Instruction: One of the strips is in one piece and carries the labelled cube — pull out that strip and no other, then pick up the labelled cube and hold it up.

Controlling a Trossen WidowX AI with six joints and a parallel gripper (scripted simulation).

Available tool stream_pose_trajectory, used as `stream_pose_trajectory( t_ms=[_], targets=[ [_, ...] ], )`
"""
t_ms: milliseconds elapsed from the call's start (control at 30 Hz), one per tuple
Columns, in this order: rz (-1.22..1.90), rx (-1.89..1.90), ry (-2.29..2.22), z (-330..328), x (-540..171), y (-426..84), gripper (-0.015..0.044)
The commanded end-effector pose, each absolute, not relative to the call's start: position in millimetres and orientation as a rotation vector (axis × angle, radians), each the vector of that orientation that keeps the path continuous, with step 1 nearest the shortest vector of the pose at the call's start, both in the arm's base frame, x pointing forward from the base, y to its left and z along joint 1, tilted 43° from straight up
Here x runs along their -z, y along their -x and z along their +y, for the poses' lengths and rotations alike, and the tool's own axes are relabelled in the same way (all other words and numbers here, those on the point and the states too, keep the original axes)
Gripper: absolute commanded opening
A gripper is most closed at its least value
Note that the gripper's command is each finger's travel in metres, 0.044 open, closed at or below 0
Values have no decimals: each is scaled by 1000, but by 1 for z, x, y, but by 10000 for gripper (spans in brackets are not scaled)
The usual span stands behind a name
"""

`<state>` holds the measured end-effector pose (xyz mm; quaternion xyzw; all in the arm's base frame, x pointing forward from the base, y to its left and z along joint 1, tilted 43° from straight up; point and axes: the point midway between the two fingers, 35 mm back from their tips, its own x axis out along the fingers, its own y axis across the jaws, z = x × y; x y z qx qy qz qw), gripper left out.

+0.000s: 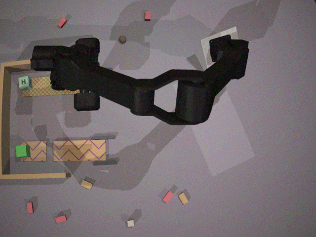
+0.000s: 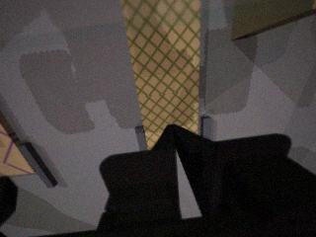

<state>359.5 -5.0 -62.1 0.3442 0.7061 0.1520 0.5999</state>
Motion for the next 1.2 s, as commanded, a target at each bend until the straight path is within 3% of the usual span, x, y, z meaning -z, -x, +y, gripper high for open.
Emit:
stream_pose_trajectory(
  t_ms=[0, 1167],
  targets=[
    [1639, -355, -803, -2, 65, -360, 0],
    [1641, -355, -804, 4, 59, -329, 0]
  ],
)
